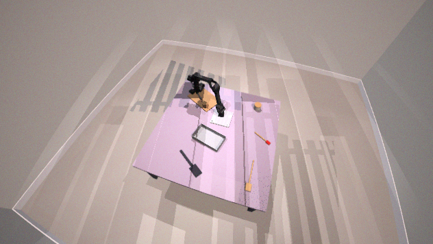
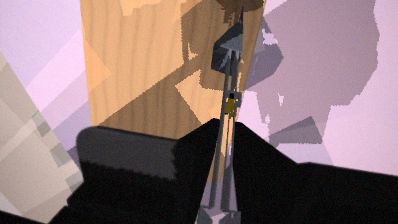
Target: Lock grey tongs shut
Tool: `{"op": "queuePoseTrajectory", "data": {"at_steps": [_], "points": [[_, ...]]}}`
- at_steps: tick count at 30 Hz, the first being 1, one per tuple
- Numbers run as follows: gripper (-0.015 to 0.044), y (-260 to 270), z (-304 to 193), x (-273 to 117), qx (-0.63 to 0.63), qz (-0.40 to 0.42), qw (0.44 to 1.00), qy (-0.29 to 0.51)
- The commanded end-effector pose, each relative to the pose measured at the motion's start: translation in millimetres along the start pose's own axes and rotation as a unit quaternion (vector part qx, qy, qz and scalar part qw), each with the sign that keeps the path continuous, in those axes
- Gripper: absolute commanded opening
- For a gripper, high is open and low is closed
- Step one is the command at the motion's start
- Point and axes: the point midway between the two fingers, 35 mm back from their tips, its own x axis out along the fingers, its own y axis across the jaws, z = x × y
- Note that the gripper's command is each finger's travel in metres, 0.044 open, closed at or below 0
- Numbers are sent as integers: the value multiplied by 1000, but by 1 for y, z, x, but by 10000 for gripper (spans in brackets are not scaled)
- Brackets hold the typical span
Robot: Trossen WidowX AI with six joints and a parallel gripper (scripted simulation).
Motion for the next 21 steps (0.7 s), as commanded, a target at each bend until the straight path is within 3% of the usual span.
{"op": "queuePoseTrajectory", "data": {"at_steps": [1,12,21], "points": [[-150,24,-3,-4,40,2,999,5],[-150,86,-3,-5,133,6,991,5],[-150,90,-3,-4,138,7,990,9]]}}
